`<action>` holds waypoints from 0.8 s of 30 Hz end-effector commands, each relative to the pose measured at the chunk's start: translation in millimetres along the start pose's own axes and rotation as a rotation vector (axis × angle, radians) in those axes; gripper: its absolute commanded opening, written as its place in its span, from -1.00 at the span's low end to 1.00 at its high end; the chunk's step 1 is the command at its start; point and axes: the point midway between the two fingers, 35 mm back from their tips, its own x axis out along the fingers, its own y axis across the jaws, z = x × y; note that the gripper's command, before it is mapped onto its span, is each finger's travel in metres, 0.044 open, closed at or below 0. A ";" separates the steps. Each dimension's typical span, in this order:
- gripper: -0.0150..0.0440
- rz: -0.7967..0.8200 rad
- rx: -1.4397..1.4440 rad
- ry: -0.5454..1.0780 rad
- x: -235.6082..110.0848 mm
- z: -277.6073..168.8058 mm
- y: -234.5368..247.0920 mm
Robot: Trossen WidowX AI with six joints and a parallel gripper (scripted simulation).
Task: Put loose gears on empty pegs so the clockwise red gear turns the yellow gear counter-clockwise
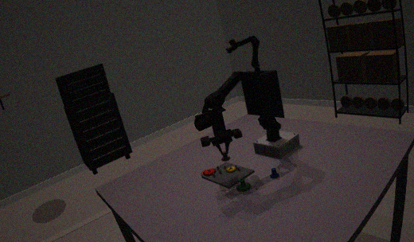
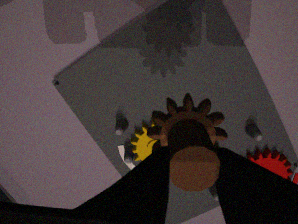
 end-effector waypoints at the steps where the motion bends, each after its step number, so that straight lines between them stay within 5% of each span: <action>1: -0.49 0.007 -0.003 0.002 5.9 -8.3 -4.3; 24: -0.49 0.005 -0.005 0.005 25.5 -59.0 -29.9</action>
